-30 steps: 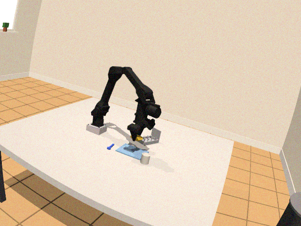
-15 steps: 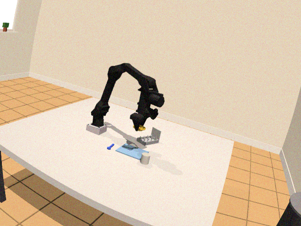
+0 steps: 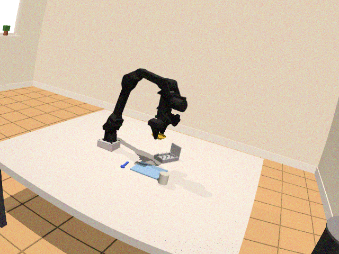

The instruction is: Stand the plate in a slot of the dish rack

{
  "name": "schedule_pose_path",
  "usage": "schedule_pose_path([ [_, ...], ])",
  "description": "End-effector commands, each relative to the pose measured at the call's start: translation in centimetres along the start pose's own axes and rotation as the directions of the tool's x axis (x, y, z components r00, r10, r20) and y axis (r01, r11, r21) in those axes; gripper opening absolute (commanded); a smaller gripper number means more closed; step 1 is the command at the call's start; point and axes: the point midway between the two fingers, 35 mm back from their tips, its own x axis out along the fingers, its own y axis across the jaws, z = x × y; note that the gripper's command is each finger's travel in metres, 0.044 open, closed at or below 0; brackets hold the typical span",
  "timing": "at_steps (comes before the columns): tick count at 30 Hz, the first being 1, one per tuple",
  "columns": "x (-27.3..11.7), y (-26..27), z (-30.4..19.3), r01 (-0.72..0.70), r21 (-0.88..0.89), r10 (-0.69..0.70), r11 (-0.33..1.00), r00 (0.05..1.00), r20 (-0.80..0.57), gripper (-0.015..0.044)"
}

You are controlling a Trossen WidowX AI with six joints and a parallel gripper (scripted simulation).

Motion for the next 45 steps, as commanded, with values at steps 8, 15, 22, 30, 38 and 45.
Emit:
schedule_pose_path([
  [8, -0.2, 8.5, -3.0, -0.004, 0.314, 0.005, 0.949, 1.000, -0.003, 0.0000],
  [15, 0.0, 11.0, -4.5, -0.005, 0.423, 0.008, 0.906, 1.000, -0.005, 0.0000],
  [22, 0.4, 11.0, -4.0, -0.023, 0.421, 0.022, 0.907, 1.000, 0.008, 0.0000],
  [30, 3.4, 11.5, -0.5, -0.161, 0.388, 0.126, 0.907, 0.985, 0.114, 0.0000],
  [38, 5.9, 11.9, 2.7, -0.302, 0.329, 0.235, 0.895, 0.945, 0.229, 0.0000],
  [45, 7.8, 12.1, 5.0, -0.409, 0.257, 0.320, 0.876, 0.890, 0.324, 0.0000],
])
